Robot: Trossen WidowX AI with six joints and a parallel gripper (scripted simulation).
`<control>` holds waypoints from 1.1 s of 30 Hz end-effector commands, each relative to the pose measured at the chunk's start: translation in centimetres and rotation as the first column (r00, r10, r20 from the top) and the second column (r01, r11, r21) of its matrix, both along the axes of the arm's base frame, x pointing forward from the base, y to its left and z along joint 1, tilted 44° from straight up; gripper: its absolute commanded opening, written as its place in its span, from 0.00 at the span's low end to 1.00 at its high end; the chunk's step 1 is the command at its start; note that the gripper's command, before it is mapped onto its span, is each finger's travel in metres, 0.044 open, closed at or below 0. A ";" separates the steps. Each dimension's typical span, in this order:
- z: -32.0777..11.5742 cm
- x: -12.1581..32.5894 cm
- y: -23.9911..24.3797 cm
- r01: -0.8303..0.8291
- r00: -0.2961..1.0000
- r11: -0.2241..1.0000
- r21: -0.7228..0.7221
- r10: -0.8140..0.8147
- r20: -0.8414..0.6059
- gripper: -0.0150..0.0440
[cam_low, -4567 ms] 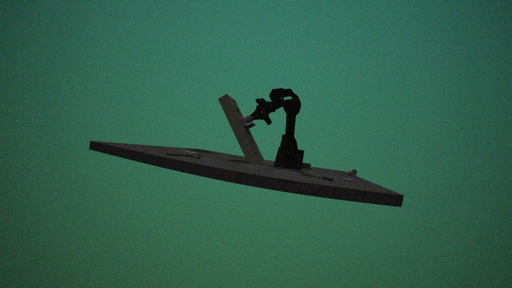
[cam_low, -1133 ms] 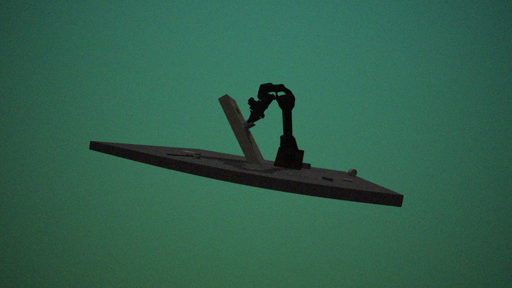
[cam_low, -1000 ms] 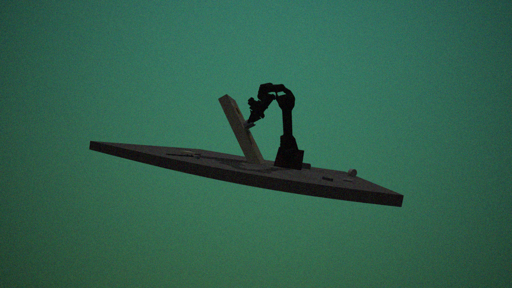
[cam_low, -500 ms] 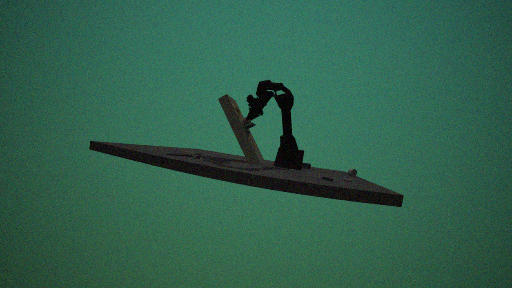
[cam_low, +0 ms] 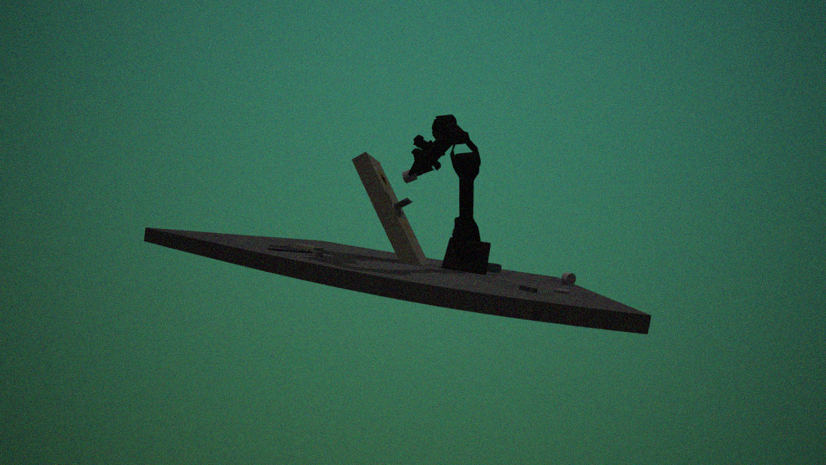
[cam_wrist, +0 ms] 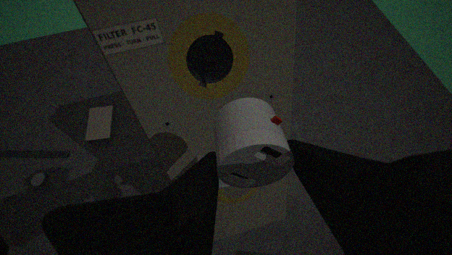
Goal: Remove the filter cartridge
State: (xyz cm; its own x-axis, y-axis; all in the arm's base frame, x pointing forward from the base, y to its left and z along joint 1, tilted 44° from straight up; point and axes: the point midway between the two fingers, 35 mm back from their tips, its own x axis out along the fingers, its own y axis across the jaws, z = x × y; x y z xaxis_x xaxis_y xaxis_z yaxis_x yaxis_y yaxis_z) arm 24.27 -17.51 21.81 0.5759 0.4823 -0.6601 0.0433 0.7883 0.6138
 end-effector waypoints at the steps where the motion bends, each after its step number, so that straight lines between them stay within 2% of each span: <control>1: 0.6 -0.4 -0.7 0.026 1.000 1.000 -0.011 -0.026 0.001 0.25; 23: -6.3 1.1 -6.5 -0.051 0.999 0.997 0.052 0.052 -0.010 0.25; 25: -5.9 0.7 -5.9 -0.021 0.999 0.998 0.060 0.024 -0.042 0.25; 33: -11.1 -2.1 -9.5 0.188 0.937 0.981 0.049 -0.164 -0.309 0.25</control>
State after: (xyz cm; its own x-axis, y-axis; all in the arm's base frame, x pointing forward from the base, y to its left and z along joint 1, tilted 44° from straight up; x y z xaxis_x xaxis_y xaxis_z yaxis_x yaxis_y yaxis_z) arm 23.58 -25.38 13.18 0.4804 0.4815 -0.7330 0.2281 0.7384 0.6346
